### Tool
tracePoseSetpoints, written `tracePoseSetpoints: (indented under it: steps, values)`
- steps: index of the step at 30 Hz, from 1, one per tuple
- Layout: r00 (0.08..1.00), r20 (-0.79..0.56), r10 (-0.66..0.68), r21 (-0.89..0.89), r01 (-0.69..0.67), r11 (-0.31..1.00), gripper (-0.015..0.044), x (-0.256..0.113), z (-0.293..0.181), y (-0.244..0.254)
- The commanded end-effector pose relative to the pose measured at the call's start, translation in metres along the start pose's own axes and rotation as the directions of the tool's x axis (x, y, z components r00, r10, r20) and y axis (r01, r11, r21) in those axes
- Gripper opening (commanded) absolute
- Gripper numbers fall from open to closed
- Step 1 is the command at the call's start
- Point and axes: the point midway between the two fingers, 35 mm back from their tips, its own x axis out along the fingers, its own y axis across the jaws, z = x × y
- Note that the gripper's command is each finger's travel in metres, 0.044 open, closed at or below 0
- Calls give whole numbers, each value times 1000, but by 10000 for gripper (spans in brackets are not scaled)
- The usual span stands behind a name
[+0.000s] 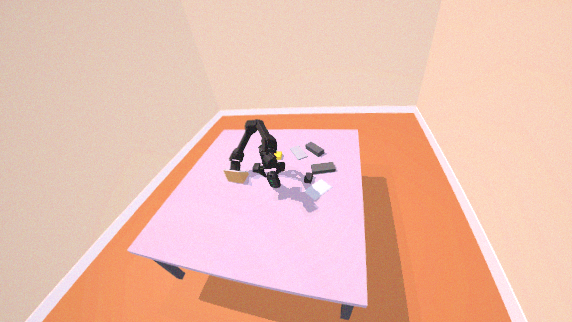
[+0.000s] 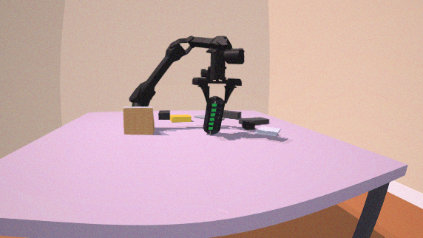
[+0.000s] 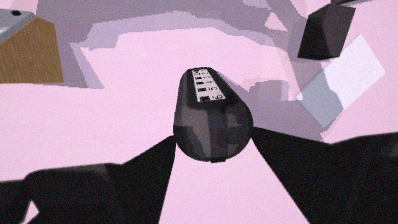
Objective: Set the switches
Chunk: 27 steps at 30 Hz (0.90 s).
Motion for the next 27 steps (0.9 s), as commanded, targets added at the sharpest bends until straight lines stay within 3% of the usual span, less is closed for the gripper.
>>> tracePoseSetpoints:
  steps: [1,27]
  values:
    - [1000,-2,11,6,-11,1000,338,6,-3,1]
    - [1000,-28,10,6,-10,1000,338,12,-22,2]
